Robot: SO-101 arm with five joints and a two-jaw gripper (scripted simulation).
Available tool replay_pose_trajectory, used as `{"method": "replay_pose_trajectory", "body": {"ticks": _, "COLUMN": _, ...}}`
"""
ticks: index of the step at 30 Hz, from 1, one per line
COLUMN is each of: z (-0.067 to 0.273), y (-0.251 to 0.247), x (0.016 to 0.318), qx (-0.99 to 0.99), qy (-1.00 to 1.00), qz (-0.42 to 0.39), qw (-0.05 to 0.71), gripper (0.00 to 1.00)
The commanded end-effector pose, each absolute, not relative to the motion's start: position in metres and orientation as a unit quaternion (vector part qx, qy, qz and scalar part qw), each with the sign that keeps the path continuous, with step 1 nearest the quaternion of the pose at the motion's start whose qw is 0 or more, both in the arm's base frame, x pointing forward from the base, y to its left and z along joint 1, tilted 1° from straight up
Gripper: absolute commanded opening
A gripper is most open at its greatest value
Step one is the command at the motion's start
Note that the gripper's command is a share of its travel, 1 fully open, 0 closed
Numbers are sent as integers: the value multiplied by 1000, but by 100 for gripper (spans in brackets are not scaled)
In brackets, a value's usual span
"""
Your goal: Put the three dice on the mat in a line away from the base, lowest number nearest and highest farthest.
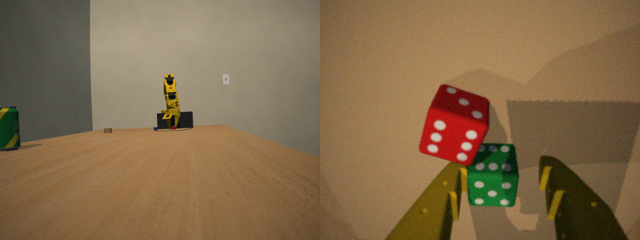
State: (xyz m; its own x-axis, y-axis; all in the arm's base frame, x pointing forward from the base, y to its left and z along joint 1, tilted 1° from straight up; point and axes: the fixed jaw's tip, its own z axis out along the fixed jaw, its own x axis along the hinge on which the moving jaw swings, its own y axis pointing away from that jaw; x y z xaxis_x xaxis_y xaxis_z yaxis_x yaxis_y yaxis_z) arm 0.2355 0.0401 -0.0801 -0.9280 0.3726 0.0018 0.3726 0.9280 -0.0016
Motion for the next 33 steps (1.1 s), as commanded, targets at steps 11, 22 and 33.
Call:
{"method": "replay_pose_trajectory", "body": {"ticks": 11, "z": -83, "y": 41, "x": 235, "qx": -189, "qy": -982, "qz": 1, "qw": 3, "gripper": 26}}
{"method": "replay_pose_trajectory", "body": {"ticks": 22, "z": -81, "y": 41, "x": 235, "qx": -189, "qy": -982, "qz": 1, "qw": 3, "gripper": 27}}
{"method": "replay_pose_trajectory", "body": {"ticks": 33, "z": -54, "y": 42, "x": 237, "qx": -189, "qy": -982, "qz": 1, "qw": 3, "gripper": 27}}
